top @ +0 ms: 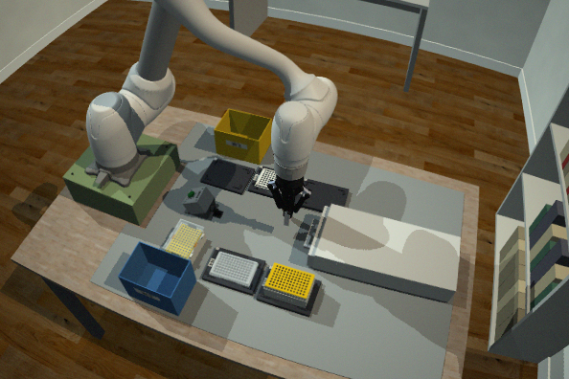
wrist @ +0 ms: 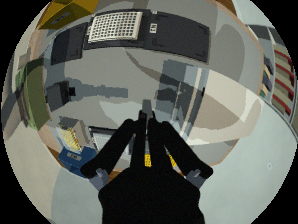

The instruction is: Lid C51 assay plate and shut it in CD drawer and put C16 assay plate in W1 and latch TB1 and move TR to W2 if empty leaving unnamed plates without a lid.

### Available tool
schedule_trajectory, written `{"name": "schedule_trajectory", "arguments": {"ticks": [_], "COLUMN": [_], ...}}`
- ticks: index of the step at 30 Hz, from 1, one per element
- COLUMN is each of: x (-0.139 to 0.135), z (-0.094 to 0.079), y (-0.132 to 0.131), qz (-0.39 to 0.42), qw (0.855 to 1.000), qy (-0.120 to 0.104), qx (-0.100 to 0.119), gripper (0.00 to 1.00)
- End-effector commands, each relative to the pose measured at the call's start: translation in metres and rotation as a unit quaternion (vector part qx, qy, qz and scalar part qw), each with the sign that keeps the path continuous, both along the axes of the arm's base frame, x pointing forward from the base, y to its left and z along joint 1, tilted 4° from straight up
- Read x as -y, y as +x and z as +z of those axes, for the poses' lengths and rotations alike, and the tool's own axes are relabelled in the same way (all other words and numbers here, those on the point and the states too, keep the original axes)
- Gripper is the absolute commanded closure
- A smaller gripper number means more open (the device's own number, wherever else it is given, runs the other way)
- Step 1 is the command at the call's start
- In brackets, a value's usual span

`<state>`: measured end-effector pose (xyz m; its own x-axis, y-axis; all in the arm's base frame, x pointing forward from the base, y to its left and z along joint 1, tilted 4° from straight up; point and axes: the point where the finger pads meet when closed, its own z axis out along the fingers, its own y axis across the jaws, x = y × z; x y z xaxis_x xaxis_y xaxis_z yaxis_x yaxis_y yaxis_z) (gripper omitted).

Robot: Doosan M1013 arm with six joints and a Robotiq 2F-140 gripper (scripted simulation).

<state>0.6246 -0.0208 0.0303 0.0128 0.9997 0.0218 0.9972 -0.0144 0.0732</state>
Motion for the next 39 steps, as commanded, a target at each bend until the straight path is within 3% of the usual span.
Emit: {"name": "schedule_trajectory", "arguments": {"ticks": [1,39], "x": [0.000,0.001], "z": [0.003,0.048], "y": [0.000,-0.004], "qz": [0.000,0.000], "qw": [1.000,1.000], "qy": [0.000,0.000], "qx": [0.000,0.000], "gripper": [1.00,1.00]}}
